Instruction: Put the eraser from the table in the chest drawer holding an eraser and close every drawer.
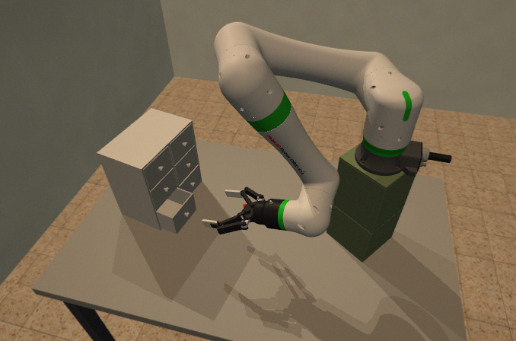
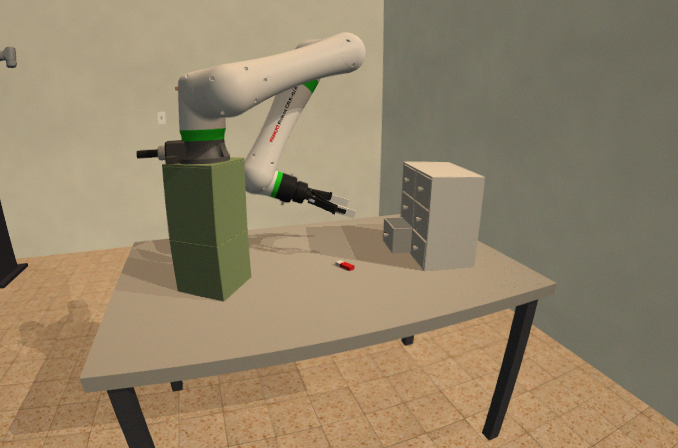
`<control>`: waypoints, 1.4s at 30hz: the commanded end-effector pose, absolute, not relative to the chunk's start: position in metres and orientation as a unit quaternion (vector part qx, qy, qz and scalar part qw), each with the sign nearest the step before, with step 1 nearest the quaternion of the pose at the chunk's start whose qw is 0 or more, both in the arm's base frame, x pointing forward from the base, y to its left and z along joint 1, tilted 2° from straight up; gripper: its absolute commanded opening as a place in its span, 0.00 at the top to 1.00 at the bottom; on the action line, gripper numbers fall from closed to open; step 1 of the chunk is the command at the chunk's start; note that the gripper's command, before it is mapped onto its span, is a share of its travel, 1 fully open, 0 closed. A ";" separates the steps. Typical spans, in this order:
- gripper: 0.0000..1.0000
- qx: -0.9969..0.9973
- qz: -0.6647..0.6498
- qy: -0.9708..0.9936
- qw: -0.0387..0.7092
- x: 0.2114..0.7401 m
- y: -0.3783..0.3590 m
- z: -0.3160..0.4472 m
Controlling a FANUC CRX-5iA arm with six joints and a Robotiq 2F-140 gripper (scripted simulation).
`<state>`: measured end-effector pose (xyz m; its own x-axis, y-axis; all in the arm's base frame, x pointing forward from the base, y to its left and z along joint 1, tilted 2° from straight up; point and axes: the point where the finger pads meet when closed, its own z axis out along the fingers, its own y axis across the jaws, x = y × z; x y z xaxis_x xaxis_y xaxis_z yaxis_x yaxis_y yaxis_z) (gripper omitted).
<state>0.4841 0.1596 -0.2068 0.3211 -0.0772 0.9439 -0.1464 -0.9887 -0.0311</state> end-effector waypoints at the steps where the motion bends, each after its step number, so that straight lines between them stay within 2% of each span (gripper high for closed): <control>1: 0.00 0.813 0.578 -0.068 0.030 0.483 0.159 -0.209; 2: 0.00 0.813 0.578 -0.068 0.030 0.483 0.159 -0.209; 3: 1.00 0.813 0.578 -0.068 0.030 0.483 0.159 -0.209; 31: 1.00 0.813 0.578 -0.068 0.030 0.486 0.159 -0.215; 42: 1.00 0.813 0.578 -0.068 0.030 0.516 0.156 -0.259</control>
<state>0.5089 0.1564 -0.2486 0.3231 -0.0746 0.9434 -0.1456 -0.9889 -0.0283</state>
